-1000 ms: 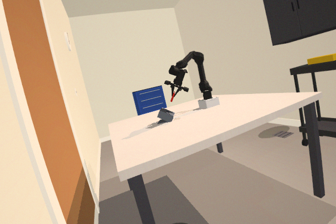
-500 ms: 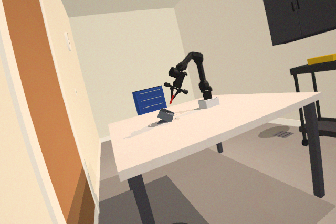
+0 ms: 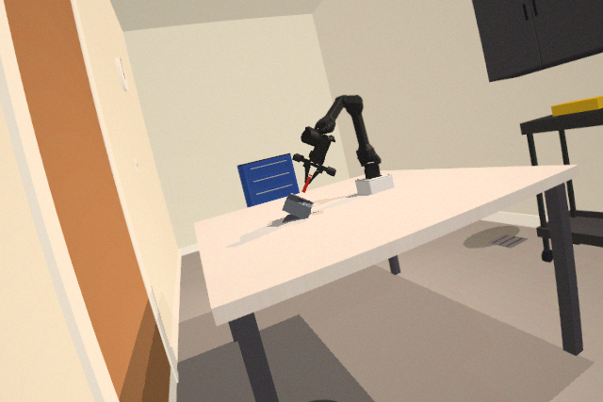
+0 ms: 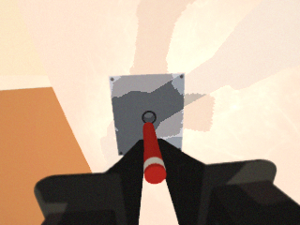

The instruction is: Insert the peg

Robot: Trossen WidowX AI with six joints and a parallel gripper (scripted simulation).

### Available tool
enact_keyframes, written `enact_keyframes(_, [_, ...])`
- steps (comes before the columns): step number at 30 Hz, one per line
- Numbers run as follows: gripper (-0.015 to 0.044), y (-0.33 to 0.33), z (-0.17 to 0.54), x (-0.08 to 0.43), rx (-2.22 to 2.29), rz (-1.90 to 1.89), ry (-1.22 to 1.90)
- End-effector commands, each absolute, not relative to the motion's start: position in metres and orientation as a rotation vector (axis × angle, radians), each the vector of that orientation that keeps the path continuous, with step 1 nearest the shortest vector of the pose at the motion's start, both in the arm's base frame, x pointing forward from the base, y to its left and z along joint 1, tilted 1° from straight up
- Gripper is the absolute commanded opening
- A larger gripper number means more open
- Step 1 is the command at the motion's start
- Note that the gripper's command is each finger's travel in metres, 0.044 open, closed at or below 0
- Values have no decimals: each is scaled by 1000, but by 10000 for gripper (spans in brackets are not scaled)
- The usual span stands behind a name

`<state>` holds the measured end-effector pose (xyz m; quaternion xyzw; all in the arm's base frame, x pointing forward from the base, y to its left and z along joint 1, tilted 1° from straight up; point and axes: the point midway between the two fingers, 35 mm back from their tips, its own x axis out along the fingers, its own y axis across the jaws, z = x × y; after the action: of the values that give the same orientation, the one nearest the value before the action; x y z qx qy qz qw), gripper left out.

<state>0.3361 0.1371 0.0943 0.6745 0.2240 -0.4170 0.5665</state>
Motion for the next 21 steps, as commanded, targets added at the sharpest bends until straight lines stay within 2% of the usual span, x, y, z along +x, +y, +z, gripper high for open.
enact_keyframes(1, [0,136,88,336,1581,-984,527])
enact_keyframes(21, [0,133,75,346,1587,-984,524])
